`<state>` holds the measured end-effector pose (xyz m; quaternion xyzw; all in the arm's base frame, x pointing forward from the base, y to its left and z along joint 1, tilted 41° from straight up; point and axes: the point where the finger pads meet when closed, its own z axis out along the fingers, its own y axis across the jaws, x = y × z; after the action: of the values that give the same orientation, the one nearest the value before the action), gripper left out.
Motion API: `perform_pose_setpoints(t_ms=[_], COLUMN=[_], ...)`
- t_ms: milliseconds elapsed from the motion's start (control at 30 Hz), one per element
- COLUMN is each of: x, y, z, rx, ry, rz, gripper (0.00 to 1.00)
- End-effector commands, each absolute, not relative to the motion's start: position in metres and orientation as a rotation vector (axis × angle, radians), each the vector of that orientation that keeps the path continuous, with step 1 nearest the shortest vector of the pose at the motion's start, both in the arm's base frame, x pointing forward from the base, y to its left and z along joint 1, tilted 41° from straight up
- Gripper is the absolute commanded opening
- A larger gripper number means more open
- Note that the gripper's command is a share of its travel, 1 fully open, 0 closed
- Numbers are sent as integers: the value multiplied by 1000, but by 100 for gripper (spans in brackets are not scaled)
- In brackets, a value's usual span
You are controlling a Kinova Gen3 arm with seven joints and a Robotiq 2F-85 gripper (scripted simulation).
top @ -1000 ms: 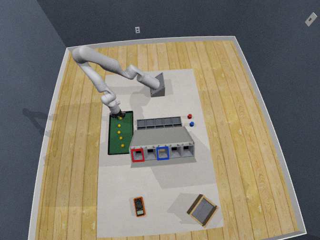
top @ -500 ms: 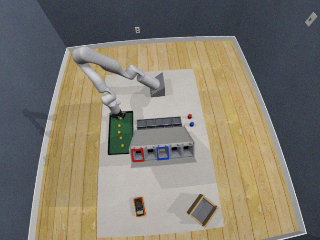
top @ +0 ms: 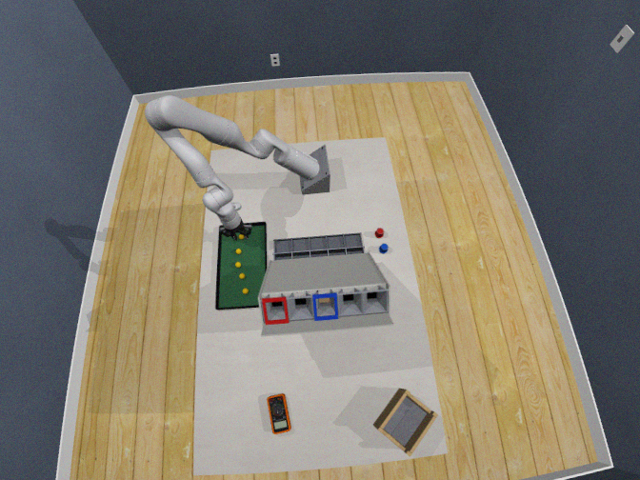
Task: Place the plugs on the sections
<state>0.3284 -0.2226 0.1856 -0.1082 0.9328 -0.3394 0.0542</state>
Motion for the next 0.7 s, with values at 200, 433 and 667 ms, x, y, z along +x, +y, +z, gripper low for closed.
perform_pose_setpoints(t_ms=[200, 433, 667], x=[329, 329, 329], y=[-225, -225, -225], z=[181, 181, 183], rx=[-329, -329, -335], ry=[2833, 2833, 2834], rz=[-1031, -1031, -1035], gripper=[50, 50, 0])
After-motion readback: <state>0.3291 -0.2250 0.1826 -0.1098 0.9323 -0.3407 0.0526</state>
